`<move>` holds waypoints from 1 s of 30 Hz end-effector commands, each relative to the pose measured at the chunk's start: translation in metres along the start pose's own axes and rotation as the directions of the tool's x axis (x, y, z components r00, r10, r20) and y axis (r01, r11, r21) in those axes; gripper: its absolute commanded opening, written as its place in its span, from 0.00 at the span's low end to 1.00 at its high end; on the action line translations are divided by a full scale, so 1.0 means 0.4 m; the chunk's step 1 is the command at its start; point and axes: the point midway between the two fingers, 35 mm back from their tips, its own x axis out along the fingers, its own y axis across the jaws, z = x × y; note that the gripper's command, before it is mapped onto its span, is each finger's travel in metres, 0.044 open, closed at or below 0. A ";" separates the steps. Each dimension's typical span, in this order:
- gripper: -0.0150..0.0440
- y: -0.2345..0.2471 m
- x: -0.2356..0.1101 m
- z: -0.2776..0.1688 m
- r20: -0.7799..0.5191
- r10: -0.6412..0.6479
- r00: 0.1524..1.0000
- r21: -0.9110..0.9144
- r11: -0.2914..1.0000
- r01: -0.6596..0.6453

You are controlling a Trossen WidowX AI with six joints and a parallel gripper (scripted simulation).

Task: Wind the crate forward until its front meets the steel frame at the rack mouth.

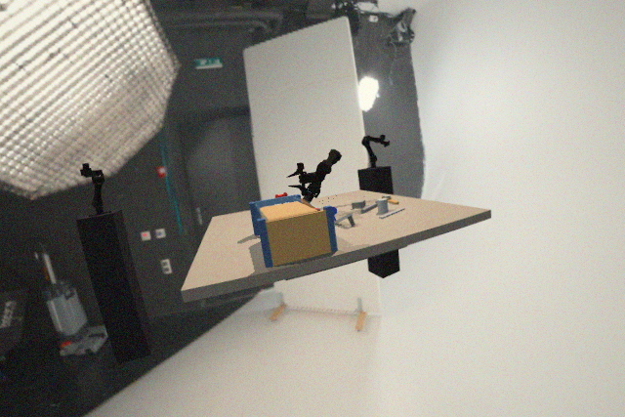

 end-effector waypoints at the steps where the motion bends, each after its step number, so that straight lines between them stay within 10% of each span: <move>1: 0.66 -0.001 0.000 0.000 0.001 0.000 1.000 0.001 1.000 0.000; 9: 0.71 -0.002 0.003 -0.001 0.005 -0.010 1.000 -0.009 1.000 0.010; 16: 1.00 -0.034 0.111 -0.024 0.157 -0.386 0.909 -0.294 0.860 0.416; 30: 1.00 -0.070 0.266 0.000 0.091 -0.978 0.186 -0.500 0.117 0.858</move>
